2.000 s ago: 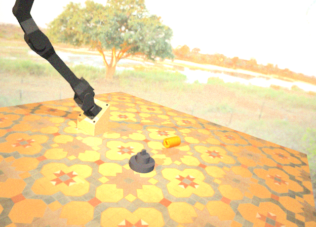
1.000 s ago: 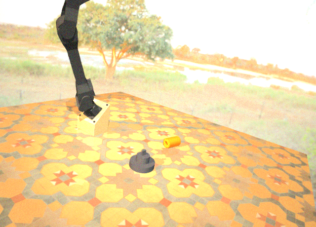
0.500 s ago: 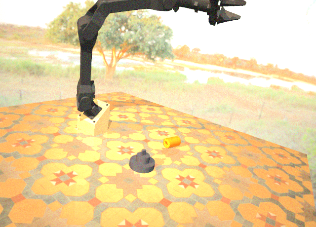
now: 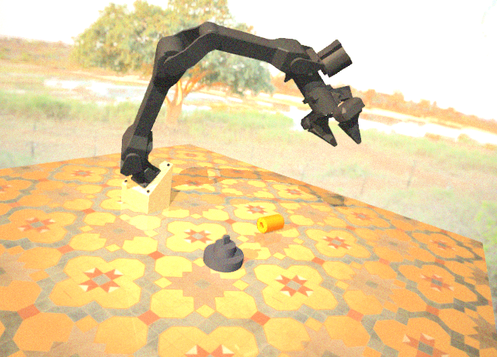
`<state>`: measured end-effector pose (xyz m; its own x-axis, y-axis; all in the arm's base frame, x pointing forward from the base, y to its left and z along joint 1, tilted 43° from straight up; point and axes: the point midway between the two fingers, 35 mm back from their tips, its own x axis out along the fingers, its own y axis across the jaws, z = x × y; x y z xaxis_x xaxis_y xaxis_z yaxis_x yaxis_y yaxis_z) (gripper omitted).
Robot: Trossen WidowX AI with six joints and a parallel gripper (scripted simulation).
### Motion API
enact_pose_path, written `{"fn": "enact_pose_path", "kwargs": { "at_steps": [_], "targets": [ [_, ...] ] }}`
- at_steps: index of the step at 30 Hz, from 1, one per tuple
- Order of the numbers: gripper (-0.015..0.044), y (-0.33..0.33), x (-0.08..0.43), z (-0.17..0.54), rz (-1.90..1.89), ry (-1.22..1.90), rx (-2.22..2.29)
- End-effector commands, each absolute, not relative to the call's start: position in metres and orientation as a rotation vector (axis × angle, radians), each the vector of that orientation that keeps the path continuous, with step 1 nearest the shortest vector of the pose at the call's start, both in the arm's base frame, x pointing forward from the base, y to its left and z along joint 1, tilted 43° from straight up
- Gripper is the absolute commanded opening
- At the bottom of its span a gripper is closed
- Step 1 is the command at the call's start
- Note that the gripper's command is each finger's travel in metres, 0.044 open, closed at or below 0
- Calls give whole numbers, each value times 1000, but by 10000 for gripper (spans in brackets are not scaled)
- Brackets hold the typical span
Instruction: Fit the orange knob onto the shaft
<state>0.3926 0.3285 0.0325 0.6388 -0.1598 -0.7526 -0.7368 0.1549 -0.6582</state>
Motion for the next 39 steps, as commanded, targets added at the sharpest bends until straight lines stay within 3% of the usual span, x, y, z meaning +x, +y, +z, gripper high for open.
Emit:
{"fn": "enact_pose_path", "kwargs": {
  "at_steps": [1,9,39],
  "targets": [
    [440,279,368,-22,505,1091,-1467],
    [440,182,306,-79,482,1624,-1596],
    [440,149,311,-115,480,1632,-1598]
  ]
}}
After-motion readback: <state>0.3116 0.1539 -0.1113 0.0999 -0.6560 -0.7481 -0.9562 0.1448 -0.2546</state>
